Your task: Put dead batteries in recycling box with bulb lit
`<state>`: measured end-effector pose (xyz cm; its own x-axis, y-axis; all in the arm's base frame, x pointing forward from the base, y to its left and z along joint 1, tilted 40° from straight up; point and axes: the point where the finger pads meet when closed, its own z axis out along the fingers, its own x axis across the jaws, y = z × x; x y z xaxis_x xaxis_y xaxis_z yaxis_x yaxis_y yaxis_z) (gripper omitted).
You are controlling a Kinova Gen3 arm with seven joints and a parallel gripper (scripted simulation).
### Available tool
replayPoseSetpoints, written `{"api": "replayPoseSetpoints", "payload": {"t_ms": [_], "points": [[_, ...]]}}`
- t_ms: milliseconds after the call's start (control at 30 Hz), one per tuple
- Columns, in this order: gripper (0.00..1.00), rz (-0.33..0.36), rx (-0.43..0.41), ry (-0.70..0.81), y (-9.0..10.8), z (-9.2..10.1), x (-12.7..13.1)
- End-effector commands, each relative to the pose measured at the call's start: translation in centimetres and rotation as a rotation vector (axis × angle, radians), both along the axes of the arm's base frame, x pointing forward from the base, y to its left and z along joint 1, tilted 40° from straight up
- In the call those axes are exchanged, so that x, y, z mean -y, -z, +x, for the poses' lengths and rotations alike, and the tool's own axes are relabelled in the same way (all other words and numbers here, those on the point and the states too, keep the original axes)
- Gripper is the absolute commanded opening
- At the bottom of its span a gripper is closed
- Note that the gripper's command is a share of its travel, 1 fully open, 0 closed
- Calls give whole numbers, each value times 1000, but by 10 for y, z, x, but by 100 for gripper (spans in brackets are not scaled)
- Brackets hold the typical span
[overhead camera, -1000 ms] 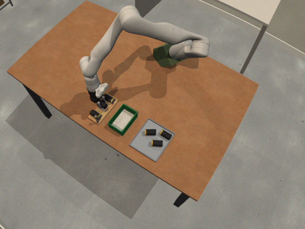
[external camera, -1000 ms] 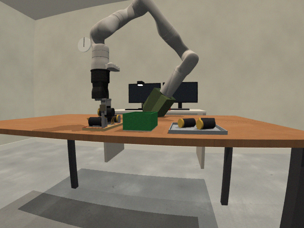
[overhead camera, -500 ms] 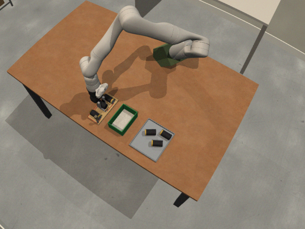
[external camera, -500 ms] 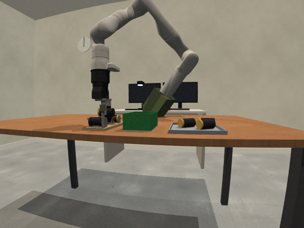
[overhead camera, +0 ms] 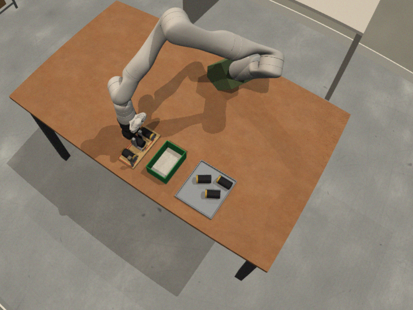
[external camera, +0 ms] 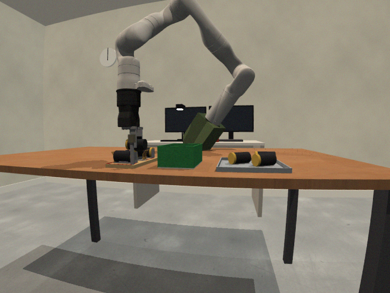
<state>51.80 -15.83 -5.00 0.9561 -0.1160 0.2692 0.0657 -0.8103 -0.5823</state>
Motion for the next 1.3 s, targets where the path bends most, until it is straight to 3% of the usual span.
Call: {"api": "replayPoseSetpoints", "payload": {"t_ms": [0,1267], "points": [[57,-2,1,2,-1,0,1],[57,-2,1,2,23,9,-17]]}}
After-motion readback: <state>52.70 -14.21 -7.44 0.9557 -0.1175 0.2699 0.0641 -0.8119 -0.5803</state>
